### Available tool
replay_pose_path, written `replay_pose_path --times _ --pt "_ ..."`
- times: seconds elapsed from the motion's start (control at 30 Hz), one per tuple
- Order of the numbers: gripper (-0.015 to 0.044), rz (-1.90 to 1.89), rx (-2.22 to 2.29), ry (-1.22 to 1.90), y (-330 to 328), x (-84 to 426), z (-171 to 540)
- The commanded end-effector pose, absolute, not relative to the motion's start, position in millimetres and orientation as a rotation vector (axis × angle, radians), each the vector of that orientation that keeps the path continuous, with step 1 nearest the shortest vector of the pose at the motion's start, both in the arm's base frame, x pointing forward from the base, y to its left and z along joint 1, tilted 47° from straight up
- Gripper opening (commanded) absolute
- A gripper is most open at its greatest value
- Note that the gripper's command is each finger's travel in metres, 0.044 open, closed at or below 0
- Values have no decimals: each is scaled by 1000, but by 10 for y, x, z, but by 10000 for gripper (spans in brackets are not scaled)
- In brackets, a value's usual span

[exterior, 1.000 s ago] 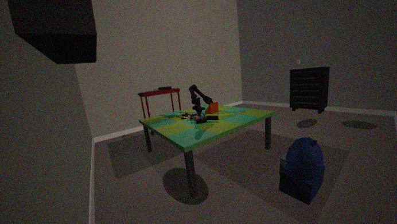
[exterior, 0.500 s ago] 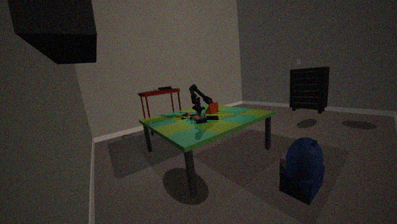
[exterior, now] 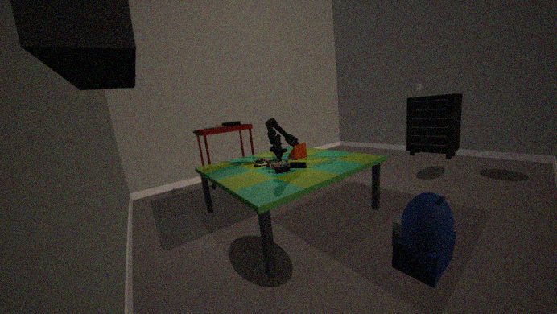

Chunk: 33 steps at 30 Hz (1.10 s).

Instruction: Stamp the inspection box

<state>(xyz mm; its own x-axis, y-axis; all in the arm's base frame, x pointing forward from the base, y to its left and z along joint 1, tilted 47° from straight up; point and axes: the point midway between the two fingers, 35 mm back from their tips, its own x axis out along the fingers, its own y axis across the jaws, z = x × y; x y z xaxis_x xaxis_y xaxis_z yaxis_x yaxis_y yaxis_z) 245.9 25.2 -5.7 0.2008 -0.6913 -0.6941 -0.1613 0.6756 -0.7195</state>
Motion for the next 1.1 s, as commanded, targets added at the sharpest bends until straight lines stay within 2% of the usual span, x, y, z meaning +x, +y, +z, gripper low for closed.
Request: replay_pose_path --times 0.0,1.07 --pt "0 -429 -779 1344 302 2459 -16" --pt "0 -430 -778 1344 683 2420 256"
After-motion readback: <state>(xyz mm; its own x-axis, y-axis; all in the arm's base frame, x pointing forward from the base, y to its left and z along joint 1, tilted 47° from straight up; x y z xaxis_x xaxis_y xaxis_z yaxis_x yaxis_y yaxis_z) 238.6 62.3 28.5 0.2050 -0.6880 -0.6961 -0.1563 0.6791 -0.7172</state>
